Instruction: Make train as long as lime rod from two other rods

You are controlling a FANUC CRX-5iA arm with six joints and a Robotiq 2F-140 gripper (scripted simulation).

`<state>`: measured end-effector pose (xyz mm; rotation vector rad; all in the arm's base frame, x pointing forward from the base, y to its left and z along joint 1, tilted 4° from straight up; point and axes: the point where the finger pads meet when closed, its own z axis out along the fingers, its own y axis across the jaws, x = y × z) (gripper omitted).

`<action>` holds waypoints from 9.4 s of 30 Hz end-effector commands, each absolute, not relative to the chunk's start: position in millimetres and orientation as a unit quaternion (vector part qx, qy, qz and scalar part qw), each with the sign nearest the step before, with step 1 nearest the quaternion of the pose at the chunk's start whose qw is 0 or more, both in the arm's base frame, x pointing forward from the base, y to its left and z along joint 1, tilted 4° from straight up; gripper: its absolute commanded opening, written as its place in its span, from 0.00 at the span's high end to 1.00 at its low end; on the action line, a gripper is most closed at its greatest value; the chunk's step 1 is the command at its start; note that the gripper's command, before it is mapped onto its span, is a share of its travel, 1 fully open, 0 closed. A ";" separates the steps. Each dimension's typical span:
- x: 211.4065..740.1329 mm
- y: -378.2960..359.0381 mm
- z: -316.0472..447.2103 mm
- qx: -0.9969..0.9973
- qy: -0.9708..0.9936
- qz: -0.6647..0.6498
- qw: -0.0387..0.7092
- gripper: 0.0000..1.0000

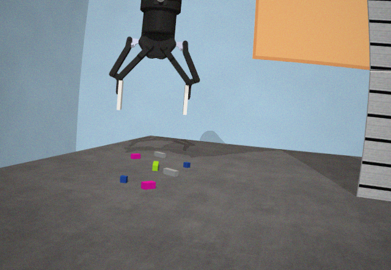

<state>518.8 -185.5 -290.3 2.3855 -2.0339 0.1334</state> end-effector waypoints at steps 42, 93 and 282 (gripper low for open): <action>497.5 -211.2 -300.7 0.942 -0.335 0.032 0.003 0.85; 499.1 -212.1 -328.3 0.942 -0.335 0.032 0.003 0.85; 496.3 -210.9 -280.1 0.942 -0.335 0.032 0.003 0.97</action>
